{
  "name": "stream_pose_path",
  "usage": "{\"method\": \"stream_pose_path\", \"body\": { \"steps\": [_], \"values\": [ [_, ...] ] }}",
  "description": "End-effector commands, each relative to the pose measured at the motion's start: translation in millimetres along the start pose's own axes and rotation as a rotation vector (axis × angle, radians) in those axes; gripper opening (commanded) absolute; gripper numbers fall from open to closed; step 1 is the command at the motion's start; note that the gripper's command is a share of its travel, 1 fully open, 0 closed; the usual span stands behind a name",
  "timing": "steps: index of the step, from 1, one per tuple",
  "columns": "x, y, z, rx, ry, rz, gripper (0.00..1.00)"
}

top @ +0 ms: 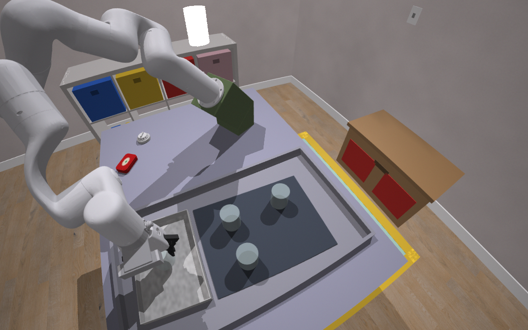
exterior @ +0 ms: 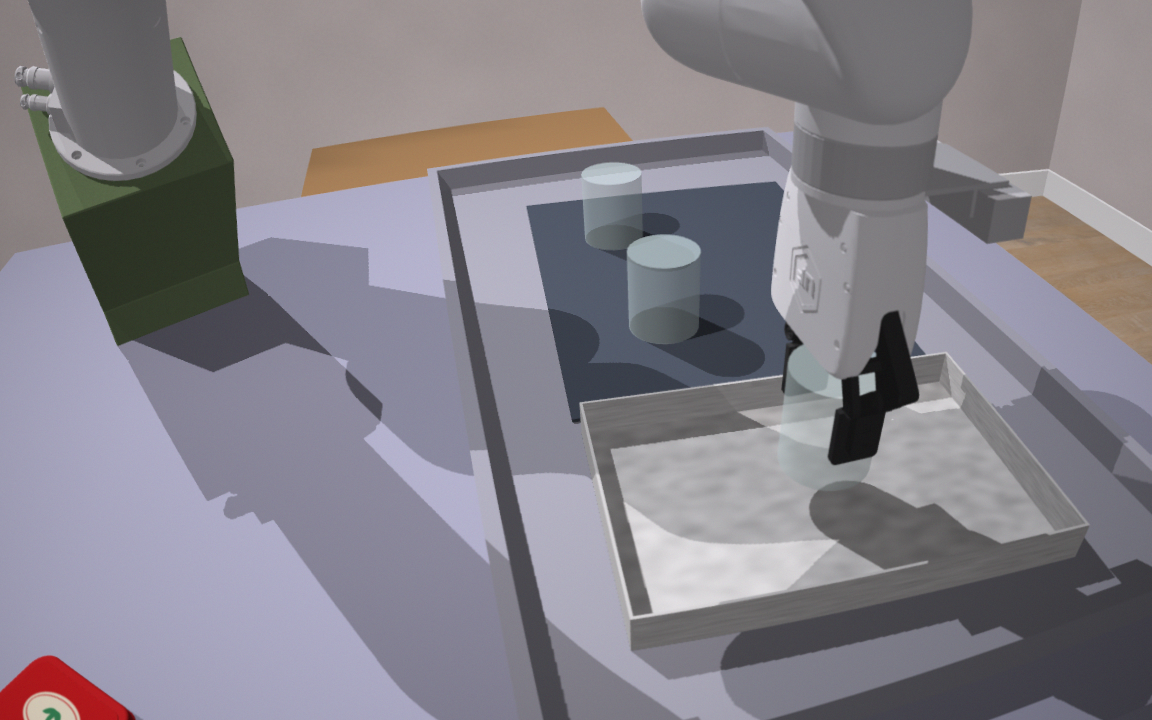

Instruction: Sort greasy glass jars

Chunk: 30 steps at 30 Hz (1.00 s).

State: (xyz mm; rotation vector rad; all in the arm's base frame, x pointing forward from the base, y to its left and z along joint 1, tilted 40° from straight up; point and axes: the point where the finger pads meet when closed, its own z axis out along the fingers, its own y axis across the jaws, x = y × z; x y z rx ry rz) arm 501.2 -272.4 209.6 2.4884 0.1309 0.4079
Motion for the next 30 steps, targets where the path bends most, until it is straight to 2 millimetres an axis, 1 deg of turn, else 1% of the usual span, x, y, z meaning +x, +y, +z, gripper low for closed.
{"method": "stream_pose_path", "body": {
  "steps": [1, 3, 18, 27, 28, 30],
  "values": [
    [1.8, -0.1, 2.6, -0.001, 0.002, -0.001, 0.00],
    [1.8, -0.1, 2.6, -0.001, 0.002, -0.001, 0.00],
    [1.8, 0.0, 22.3, -0.001, 0.002, -0.001, 0.00],
    [1.8, 0.0, 23.7, -0.001, 0.002, -0.001, 0.00],
    [1.8, 0.0, 23.7, -0.001, 0.002, -0.001, 1.00],
    [1.8, 0.0, 23.7, -0.001, 0.002, -0.001, 1.00]
  ]
}}
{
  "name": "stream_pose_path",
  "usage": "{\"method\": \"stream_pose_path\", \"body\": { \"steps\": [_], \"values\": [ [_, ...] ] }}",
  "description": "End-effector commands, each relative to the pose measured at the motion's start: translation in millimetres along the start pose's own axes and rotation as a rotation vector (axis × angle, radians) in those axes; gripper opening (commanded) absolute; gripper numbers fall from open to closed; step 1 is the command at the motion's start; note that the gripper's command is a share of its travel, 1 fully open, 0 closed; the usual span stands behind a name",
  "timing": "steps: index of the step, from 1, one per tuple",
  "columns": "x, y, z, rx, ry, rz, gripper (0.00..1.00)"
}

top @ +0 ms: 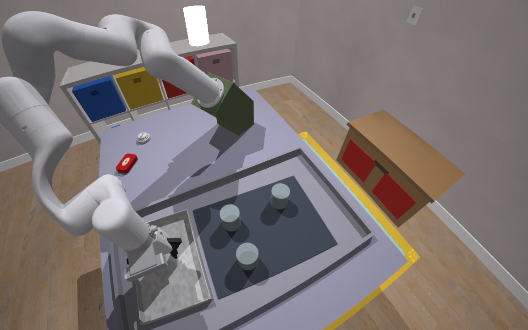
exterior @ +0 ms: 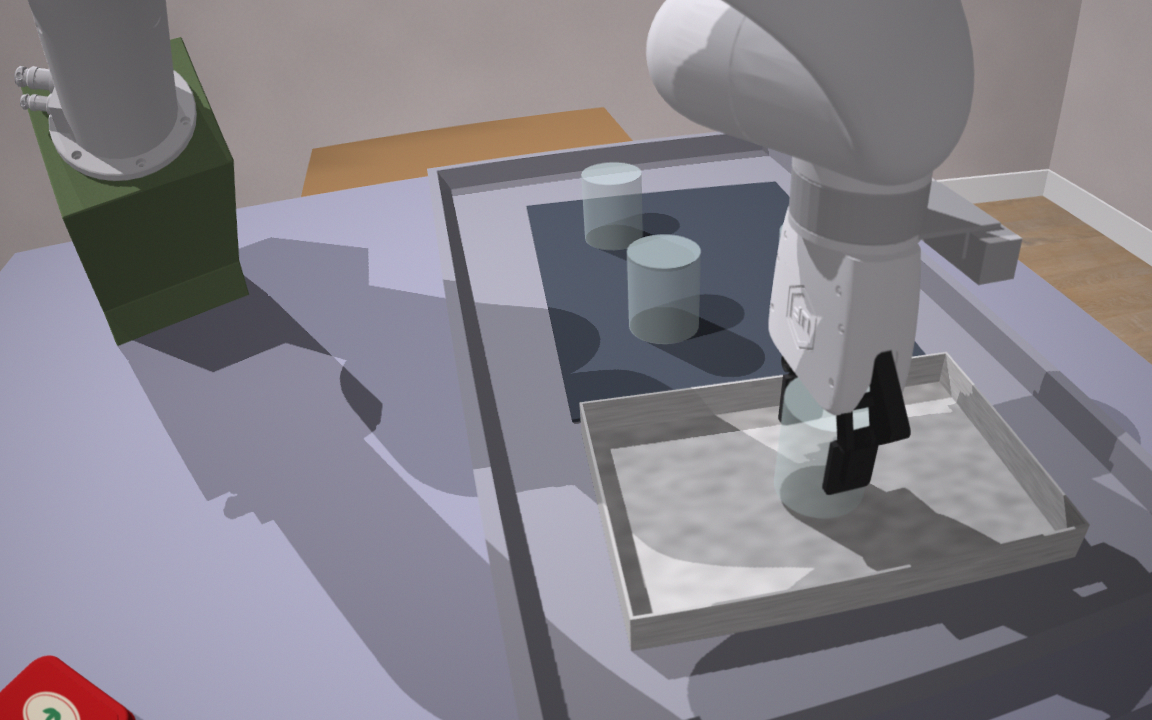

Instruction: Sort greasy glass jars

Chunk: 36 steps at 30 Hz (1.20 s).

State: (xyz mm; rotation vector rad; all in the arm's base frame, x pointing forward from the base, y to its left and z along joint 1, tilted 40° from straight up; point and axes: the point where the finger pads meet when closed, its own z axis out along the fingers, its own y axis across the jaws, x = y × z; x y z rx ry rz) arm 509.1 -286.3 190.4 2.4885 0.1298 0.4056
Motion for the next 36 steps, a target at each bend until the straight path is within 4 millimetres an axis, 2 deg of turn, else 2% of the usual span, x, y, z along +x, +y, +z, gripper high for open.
{"method": "stream_pose_path", "body": {
  "steps": [1, 25, 36],
  "values": [
    [1.9, 0.0, -1.3, -0.001, 0.004, -0.001, 1.00],
    [1.9, 0.0, -1.3, -0.001, 0.004, -0.001, 1.00],
    [1.7, -0.1, -44.1, -0.001, 0.004, -0.001, 1.00]
  ]
}}
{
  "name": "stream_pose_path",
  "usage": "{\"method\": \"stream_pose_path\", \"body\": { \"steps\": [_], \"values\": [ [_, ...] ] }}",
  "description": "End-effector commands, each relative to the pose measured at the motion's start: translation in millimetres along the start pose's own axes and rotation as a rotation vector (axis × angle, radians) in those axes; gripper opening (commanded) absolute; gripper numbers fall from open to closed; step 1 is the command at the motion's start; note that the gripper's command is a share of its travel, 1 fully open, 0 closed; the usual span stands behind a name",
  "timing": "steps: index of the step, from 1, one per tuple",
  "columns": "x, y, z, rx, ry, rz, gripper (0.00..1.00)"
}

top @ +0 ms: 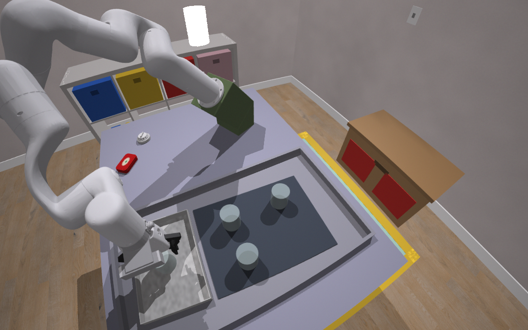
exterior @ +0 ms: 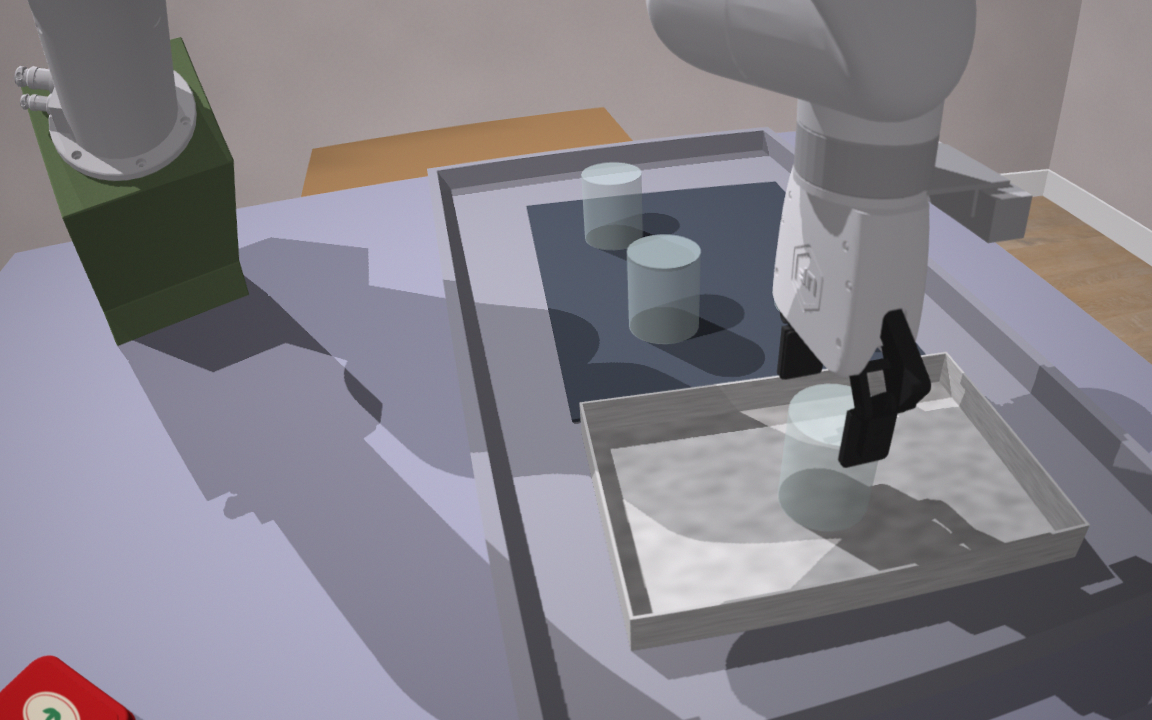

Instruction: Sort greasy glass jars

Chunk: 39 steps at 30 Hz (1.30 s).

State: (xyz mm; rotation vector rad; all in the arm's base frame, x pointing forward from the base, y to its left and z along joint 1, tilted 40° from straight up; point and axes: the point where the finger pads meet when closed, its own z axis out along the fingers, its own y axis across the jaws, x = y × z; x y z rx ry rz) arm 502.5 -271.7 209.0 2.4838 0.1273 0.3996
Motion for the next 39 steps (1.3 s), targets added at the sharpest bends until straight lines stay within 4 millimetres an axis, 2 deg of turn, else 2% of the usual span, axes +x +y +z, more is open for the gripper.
{"method": "stream_pose_path", "body": {
  "steps": [1, 5, 17, 39],
  "values": [
    [0.4, 0.9, -23.5, 0.004, 0.008, -0.001, 1.00],
    [0.3, 1.0, -31.2, 0.004, 0.008, -0.001, 1.00],
    [-0.1, 1.2, -77.9, 0.004, 0.008, -0.001, 1.00],
    [-0.1, 1.2, -77.9, 0.004, 0.008, -0.001, 1.00]
  ]
}}
